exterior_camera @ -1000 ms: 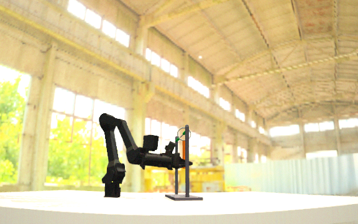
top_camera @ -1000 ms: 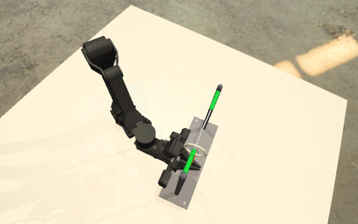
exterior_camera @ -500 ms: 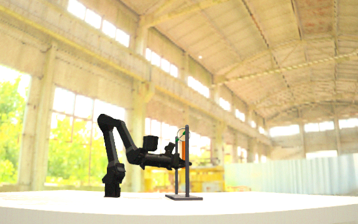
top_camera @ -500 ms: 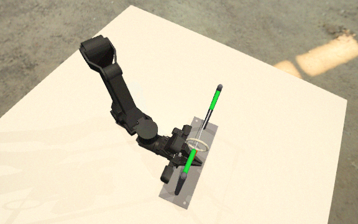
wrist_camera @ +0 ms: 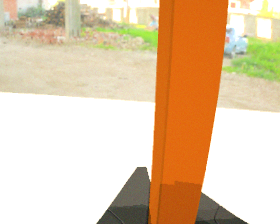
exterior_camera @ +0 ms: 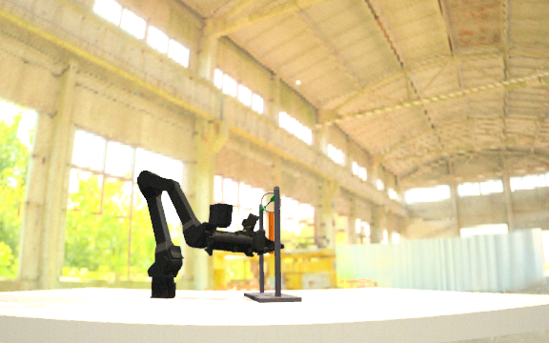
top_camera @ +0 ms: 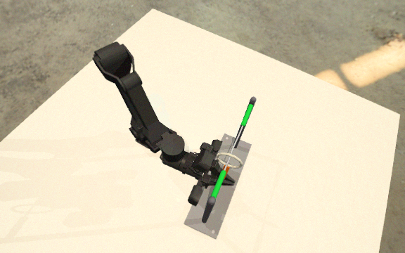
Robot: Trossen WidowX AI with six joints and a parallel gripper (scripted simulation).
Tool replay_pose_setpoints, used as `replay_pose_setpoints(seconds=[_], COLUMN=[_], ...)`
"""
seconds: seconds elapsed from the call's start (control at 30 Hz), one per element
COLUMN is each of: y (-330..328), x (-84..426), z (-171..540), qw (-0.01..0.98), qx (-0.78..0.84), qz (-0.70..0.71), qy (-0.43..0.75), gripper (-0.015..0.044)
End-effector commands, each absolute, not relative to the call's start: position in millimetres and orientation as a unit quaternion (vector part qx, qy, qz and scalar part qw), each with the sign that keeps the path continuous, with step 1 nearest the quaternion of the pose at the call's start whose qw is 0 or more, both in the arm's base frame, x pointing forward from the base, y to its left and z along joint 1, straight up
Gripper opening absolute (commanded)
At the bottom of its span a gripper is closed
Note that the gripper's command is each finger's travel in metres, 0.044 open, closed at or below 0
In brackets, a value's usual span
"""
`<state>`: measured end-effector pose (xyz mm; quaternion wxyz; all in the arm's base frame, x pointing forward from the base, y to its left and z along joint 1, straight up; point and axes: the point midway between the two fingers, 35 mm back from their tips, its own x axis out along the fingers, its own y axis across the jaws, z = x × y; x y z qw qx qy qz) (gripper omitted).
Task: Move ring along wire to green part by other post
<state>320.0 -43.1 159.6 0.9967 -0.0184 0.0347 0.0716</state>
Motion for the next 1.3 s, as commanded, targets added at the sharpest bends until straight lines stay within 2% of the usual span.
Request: replay_pose_setpoints(seconds=[0.0, 1.27], y=[-39.2, 5.8], x=[318.0, 312.8], z=[160.6, 159.9], qw=[0.996, 0.998], qx=[-0.025, 0.01], qz=[0.073, 0.048], qy=[0.032, 0.032], gripper=[-0.015, -0.015])
